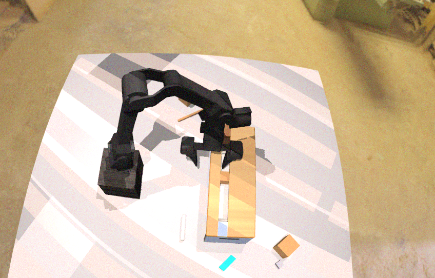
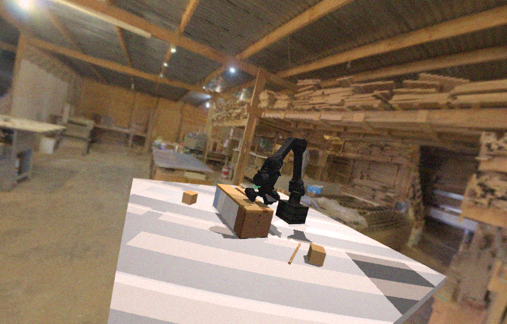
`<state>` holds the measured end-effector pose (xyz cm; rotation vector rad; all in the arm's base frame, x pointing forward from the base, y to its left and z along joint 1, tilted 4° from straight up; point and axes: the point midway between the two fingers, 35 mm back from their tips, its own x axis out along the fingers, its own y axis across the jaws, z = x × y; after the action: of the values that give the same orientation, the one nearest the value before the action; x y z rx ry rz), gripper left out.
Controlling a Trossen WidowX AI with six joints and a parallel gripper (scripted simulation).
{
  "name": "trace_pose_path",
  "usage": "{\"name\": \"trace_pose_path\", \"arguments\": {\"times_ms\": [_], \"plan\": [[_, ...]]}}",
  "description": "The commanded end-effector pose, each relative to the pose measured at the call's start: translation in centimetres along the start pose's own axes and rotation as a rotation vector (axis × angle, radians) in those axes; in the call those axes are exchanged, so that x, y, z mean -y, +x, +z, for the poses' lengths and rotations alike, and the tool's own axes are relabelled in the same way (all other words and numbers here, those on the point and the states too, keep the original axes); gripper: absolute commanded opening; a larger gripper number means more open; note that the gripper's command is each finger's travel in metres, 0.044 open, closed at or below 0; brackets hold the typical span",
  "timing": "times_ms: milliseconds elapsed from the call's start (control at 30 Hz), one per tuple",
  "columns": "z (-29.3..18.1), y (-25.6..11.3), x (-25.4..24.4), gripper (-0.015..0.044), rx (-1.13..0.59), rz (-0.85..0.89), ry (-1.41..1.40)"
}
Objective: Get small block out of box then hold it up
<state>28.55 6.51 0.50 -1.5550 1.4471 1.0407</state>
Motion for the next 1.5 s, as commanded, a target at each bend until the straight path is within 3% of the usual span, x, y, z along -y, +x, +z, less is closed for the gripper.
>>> {"name": "trace_pose_path", "arguments": {"times_ms": [0,933,1467], "plan": [[-0.8,0.4,-0.1,0.0400,-0.004,0.003,0.000],[-7.6,2.8,0.0,0.0400,-0.011,0.003,0.001],[-6.6,2.4,-0.2,0.0400,-0.010,0.003,0.000]]}}
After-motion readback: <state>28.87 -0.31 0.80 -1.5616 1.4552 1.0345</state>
